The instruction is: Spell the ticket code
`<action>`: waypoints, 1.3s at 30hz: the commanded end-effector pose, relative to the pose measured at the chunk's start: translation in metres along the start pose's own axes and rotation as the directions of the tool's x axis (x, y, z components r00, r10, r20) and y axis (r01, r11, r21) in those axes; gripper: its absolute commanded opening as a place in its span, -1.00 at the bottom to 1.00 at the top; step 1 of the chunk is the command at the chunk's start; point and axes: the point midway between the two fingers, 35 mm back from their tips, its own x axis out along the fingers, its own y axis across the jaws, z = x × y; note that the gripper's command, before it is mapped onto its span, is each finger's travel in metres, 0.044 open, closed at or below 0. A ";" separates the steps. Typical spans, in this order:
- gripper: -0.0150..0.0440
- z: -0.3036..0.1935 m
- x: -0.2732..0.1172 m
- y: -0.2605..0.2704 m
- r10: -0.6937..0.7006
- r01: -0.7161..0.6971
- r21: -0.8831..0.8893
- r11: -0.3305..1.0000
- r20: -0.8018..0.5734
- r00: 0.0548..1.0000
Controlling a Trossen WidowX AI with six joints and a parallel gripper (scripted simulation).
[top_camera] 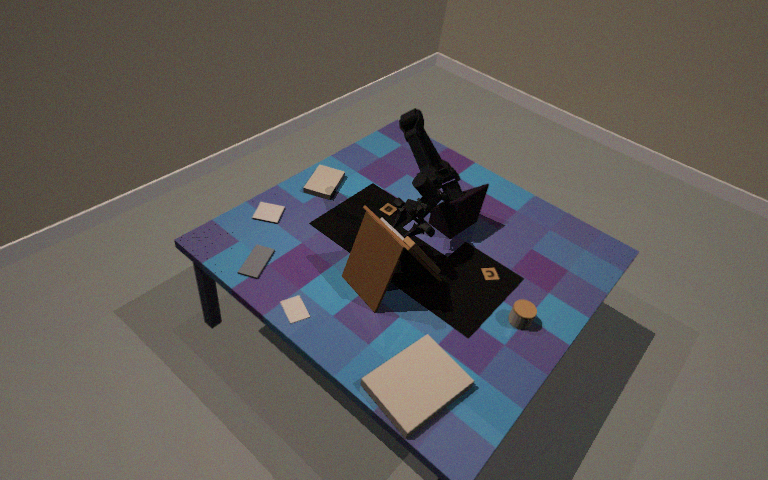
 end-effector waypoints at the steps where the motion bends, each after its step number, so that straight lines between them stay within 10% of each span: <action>1: -0.49 0.001 0.000 0.003 -0.003 0.003 0.007 1.000 0.001 1.000; 33: -0.49 0.001 0.000 0.019 -0.002 0.002 0.008 1.000 0.002 1.000; 39: 0.04 0.001 0.000 0.017 0.001 -0.001 0.001 1.000 0.001 1.000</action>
